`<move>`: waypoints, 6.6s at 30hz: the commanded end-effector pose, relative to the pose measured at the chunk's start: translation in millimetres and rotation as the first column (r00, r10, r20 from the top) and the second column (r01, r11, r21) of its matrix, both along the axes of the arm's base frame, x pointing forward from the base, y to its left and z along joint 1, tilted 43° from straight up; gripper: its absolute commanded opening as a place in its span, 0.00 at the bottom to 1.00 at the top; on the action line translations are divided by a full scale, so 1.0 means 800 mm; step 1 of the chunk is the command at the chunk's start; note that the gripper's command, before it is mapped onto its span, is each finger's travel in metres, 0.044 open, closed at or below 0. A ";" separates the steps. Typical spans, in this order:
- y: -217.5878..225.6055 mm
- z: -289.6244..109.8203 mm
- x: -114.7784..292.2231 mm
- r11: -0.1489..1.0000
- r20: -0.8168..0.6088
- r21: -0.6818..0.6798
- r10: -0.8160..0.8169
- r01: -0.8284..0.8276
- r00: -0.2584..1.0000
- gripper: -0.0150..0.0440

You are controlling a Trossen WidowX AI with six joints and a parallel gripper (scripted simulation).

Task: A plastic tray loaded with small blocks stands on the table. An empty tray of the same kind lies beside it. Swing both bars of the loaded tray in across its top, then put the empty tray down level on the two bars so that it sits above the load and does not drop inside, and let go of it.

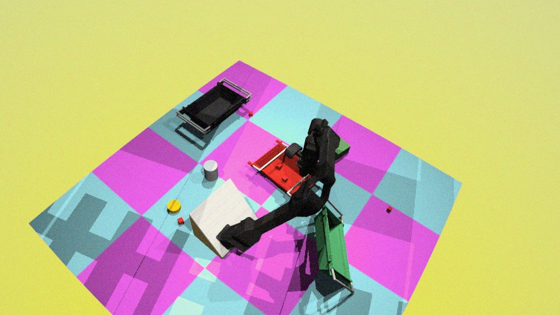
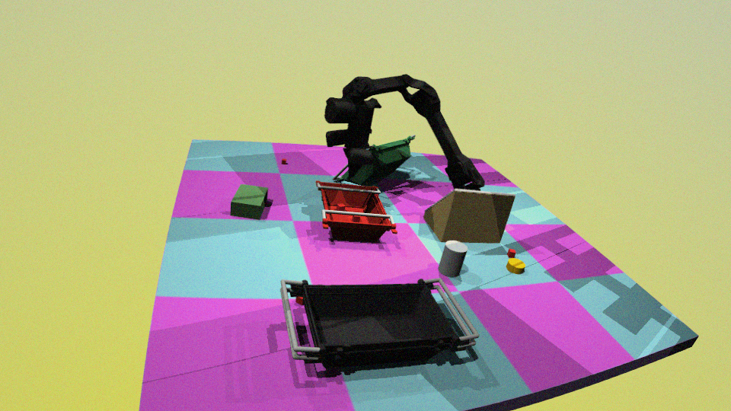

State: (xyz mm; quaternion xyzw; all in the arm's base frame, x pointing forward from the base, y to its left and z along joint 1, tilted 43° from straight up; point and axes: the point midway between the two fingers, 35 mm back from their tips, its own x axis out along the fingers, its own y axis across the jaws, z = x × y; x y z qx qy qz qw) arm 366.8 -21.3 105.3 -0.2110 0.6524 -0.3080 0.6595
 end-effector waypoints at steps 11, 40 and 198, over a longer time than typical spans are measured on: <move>-0.055 0.062 -0.026 0.991 -0.119 0.034 0.129 -0.126 0.985 0.25; -0.168 0.203 -0.172 0.885 -0.414 0.142 0.460 -0.443 0.786 0.25; -0.214 0.127 -0.429 0.123 0.584 0.779 -0.500 0.615 -0.640 1.00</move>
